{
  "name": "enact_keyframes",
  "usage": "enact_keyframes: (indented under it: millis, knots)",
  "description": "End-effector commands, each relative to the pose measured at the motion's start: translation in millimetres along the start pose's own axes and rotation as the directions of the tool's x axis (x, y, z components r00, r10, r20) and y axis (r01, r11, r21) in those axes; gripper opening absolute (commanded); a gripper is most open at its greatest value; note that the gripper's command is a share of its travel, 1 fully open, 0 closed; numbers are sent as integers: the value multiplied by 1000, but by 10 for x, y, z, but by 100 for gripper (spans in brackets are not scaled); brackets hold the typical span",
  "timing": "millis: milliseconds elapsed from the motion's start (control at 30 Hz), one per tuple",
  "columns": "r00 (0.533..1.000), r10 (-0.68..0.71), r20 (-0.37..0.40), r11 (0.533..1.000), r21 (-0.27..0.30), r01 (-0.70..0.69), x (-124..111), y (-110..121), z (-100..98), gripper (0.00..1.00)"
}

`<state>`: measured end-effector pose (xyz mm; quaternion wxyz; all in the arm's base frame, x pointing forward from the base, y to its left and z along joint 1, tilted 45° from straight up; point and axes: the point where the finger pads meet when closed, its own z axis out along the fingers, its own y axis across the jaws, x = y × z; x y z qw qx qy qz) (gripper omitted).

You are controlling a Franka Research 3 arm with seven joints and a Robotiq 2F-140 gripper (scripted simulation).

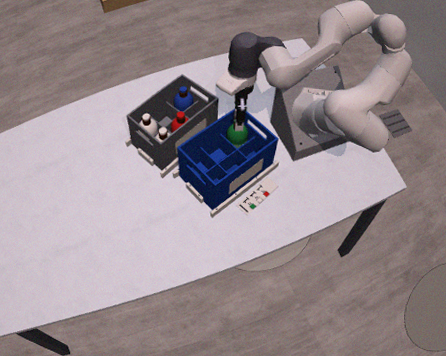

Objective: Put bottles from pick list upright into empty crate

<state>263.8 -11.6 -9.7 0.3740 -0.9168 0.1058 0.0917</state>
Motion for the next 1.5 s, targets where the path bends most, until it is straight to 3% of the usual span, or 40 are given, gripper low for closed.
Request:
enact_keyframes:
  millis: [0,633,667,1467]
  knots:
    - [1000,9,-10,1000,-3,-9,32,15,2,0]
    - [1000,9,-10,1000,-3,-9,33,15,57,0]
    - [1000,9,-10,1000,-3,-9,33,15,79,38]
    - [1000,9,-10,1000,-3,-9,33,15,79,38]
